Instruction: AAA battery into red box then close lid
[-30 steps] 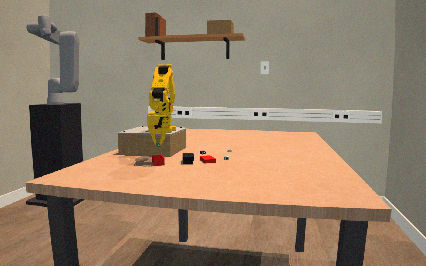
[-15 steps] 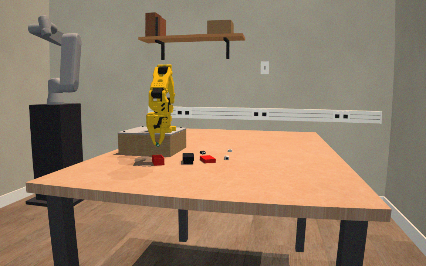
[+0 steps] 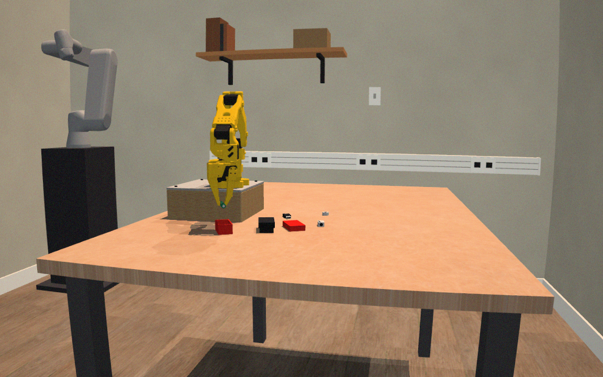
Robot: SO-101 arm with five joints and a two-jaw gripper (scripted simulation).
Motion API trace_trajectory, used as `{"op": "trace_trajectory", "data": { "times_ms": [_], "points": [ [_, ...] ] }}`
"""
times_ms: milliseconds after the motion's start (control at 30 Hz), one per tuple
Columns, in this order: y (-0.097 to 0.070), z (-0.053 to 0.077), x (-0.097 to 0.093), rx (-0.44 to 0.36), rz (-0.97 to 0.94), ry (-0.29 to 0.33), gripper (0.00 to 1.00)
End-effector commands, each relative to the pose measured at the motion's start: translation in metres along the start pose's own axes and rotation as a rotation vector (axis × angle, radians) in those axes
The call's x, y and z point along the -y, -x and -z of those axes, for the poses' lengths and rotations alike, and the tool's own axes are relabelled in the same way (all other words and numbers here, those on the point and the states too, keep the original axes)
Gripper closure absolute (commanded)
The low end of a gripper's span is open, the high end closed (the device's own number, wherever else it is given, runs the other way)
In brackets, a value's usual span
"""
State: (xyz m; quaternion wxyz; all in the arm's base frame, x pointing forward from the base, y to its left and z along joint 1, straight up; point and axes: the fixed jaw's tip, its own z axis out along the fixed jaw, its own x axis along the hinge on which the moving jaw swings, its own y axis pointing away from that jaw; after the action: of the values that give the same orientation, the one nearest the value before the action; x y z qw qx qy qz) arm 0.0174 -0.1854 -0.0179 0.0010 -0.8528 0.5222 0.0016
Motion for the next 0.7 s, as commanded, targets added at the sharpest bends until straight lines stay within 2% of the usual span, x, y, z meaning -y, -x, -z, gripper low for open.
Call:
{"op": "trace_trajectory", "data": {
  "times_ms": [0, 667],
  "points": [
    [0.0009, 0.0021, -0.0016, -0.004, 0.0, 0.0, 0.97],
    [-0.0012, 0.0018, -0.0027, -0.003, 0.0, 0.0, 0.97]
  ]
}}
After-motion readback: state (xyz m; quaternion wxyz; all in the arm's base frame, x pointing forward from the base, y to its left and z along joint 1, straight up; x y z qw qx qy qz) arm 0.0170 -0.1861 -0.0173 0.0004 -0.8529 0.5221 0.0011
